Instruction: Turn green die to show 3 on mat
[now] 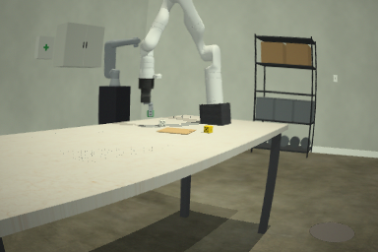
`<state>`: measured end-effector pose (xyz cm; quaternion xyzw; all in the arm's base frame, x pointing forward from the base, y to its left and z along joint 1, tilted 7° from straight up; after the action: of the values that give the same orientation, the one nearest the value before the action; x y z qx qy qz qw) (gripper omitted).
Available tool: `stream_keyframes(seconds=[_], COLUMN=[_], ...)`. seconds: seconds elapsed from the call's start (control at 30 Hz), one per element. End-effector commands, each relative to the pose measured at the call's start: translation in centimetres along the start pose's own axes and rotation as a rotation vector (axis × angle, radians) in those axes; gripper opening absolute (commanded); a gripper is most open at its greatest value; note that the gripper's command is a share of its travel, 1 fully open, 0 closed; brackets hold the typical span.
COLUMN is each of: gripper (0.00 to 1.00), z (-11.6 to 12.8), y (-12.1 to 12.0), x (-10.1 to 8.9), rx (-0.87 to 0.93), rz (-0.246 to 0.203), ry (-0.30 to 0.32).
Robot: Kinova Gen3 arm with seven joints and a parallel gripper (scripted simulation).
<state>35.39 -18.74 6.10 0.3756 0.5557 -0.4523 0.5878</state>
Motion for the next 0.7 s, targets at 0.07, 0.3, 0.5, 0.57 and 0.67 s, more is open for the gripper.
stream_keyframes(seconds=[0.07,0.3,0.5,0.57,0.67], gripper=[0.57,0.57,0.57,0.57,0.57], z=[-0.2,-0.3,-0.3,-0.3,-0.3], y=[0.6,0.6,0.6,0.6,0.6], x=[-3.8,-5.0,-5.0,-5.0,-5.0], rx=[-0.006,-0.006,-0.006,-0.006,-0.005], rz=[0.018,0.018,0.018,0.018,0.017], ry=[-0.006,-0.006,-0.006,-0.006,-0.006])
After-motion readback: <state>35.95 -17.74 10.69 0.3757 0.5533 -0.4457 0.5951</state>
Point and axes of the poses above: the point where the finger pads meet when closed, its own x axis out along the fingers, its own y axis across the jaws, z = x × y, the point moved 8 cm from there along -x, back along the fingers, and after that the axes turned 12 degrees about x, right-handed, at the moved point
